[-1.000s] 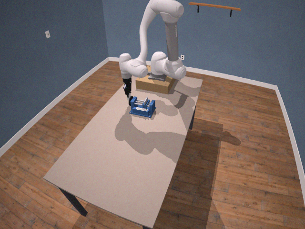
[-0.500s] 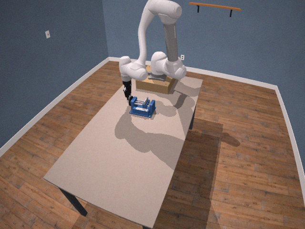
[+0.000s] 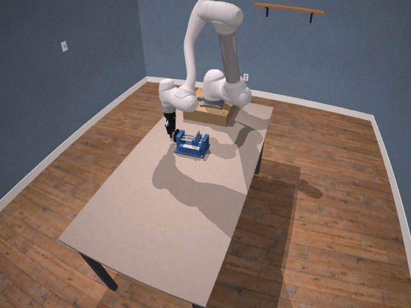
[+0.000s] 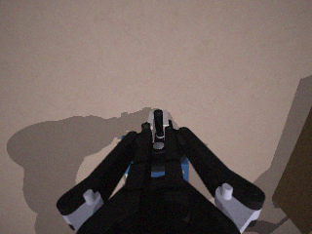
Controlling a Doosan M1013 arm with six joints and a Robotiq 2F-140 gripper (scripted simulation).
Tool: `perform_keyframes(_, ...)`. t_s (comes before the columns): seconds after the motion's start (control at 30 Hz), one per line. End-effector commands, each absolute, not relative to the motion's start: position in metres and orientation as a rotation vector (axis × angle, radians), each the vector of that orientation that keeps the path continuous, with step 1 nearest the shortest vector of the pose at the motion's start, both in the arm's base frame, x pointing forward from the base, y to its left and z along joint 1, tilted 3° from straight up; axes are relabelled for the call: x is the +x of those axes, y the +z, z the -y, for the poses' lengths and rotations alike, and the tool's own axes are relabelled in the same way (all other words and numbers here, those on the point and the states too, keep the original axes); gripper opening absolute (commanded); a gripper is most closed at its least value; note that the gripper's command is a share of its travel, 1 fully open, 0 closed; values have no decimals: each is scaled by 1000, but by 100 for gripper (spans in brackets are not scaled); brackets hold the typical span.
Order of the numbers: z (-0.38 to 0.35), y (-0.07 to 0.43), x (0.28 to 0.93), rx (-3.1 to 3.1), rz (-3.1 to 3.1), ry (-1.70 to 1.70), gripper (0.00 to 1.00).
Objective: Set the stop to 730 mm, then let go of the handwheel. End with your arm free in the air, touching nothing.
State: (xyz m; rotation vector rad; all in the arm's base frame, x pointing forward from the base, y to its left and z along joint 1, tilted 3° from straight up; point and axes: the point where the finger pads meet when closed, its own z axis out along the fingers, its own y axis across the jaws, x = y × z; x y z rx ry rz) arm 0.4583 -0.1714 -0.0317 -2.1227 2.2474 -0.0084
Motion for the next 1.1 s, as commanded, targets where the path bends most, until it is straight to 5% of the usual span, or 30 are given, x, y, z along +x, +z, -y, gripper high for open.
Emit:
perform_keyframes(0.0, 172, -30, 471, -2120, -2247, -10, 4)
perform_keyframes(1.07, 175, 26, 481, -2120, -2247, -10, 4)
